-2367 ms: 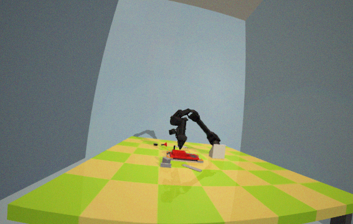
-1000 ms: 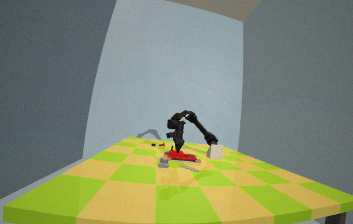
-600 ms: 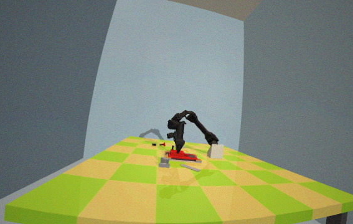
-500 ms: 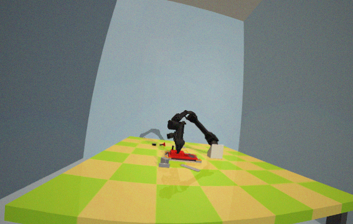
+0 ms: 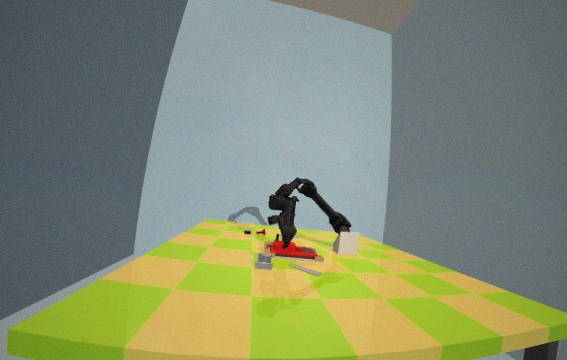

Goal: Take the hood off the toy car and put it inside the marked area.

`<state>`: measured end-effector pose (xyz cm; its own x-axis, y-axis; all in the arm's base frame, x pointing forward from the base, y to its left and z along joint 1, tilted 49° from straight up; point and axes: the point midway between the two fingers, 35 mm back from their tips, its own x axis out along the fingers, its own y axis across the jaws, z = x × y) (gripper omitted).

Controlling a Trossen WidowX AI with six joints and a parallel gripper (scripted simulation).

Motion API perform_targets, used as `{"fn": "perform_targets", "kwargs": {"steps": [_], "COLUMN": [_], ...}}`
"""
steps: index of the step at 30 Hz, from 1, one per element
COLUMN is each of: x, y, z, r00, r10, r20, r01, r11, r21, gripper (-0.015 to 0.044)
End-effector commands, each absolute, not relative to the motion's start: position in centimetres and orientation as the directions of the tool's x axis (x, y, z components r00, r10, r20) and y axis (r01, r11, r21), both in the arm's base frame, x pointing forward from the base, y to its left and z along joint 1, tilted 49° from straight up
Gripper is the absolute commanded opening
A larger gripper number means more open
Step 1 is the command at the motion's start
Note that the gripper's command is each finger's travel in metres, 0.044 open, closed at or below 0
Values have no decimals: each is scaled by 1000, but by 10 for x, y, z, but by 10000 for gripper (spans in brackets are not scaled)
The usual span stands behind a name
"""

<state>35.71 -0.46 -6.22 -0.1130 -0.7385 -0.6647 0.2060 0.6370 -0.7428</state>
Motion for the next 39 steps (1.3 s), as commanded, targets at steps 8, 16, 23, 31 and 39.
{"fn": "perform_targets", "kwargs": {"steps": [8, 16, 23, 31, 39], "x": [357, 357, 357, 357, 358], "y": [-7, -7, -7, -3, 1], "z": [-64, -64, -64, -61, -57], "r00": [-113, -113, -113, -113, -114], "r10": [-739, -739, -739, -739, -739], "r20": [-664, -664, -664, -664, -664], "r01": [206, 206, 206, 205, 205], "r11": [637, 637, 637, 637, 637], "r21": [-743, -743, -743, -743, -743], "gripper": [414, 321, 216, 6, 0]}}
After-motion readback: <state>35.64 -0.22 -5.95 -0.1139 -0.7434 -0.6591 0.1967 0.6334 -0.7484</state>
